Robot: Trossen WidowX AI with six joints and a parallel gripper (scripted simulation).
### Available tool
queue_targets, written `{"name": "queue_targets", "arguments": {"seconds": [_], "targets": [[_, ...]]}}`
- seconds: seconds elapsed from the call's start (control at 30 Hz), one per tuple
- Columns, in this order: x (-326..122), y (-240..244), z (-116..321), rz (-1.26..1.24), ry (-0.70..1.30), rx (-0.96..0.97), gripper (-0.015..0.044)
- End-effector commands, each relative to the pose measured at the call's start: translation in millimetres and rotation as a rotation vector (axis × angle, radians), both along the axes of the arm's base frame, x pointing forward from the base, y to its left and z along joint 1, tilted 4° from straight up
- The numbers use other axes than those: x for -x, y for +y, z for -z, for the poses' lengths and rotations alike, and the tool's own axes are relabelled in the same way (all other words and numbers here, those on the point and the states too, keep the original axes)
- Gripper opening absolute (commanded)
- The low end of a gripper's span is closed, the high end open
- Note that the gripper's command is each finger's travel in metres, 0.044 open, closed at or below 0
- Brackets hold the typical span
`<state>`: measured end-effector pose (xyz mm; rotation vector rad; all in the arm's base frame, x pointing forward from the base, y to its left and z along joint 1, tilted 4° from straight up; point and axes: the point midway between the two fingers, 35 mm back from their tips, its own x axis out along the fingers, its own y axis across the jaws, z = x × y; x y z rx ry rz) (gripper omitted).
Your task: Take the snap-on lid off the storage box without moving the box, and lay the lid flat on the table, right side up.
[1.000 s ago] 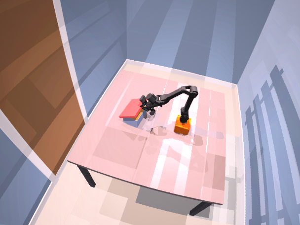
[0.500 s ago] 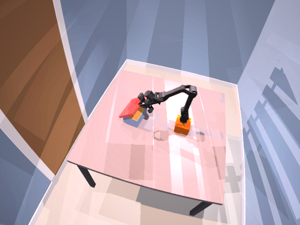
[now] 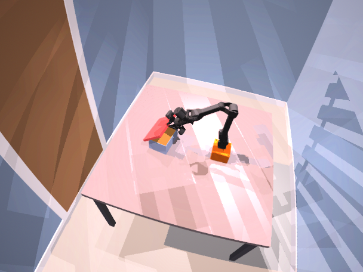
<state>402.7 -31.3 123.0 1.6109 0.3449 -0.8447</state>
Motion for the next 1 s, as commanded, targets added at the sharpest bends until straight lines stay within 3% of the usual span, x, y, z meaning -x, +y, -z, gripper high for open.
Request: {"name": "queue_targets", "arguments": {"seconds": [0.0,0.97], "targets": [[-3,0,-13,-0.006,-0.020,0.001,0.0000],[-4,-1,-40,-0.006,-0.020,0.002,0.0000]]}}
